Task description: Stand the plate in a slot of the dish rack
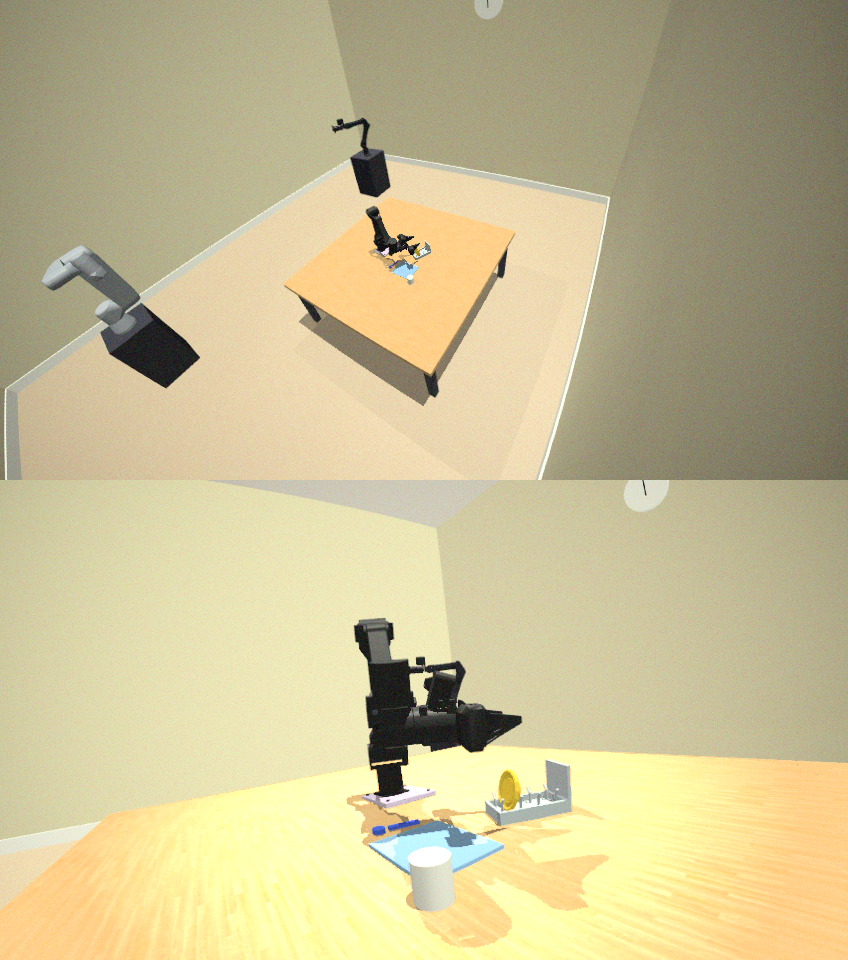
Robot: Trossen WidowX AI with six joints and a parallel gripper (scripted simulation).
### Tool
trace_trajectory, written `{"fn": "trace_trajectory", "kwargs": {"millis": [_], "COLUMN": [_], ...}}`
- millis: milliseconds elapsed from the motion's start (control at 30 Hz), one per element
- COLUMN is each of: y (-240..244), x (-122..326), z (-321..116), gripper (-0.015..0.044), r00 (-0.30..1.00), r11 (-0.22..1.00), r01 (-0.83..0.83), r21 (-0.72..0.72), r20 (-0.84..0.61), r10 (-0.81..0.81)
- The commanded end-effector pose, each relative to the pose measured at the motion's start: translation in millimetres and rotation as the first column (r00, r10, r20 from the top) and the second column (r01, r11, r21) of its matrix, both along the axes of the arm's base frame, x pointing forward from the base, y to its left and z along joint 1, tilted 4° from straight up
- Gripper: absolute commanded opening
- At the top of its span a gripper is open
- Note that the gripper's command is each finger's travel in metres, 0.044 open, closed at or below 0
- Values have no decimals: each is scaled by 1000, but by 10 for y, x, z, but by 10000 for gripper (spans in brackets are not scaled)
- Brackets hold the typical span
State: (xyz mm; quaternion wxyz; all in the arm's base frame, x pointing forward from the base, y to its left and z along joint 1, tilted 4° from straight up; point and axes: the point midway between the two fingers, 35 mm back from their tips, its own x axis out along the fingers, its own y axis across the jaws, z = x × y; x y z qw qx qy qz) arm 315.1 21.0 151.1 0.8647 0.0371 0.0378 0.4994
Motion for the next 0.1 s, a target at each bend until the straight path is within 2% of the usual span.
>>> {"fn": "trace_trajectory", "kwargs": {"millis": [0, 67], "y": [-129, -199], "x": [194, 285], "z": [91, 113], "gripper": [400, 400], "r00": [995, 986], "r11": [996, 990], "r01": [87, 136], "r21": [-14, -23], "r20": [-49, -92], "r10": [-88, -137]}}
